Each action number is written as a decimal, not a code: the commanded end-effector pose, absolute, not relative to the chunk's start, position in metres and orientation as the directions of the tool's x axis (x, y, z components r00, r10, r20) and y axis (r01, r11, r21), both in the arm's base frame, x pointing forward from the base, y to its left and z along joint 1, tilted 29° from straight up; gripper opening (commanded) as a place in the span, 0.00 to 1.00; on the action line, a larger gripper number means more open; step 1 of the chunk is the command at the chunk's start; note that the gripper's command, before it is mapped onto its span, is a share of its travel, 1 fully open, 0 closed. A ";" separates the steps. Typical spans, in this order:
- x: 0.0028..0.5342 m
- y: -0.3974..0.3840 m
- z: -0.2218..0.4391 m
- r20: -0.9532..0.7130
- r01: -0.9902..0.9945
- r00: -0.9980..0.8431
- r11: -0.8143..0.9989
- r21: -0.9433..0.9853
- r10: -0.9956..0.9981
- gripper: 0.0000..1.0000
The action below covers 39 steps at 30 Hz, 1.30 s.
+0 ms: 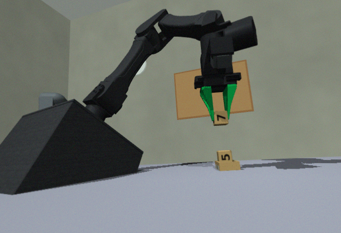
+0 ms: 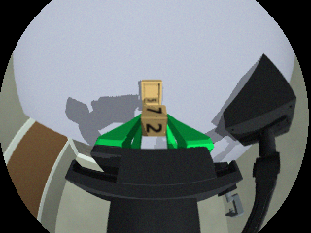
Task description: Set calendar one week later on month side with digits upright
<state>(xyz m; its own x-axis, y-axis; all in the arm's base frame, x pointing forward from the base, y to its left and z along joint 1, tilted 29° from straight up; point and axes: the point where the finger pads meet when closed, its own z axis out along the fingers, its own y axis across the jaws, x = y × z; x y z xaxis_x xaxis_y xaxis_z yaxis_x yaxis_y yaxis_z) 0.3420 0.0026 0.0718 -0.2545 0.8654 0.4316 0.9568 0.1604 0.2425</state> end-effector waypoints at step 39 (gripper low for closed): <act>0.355 0.020 0.024 0.417 0.958 -0.238 0.141 0.250 0.877 0.26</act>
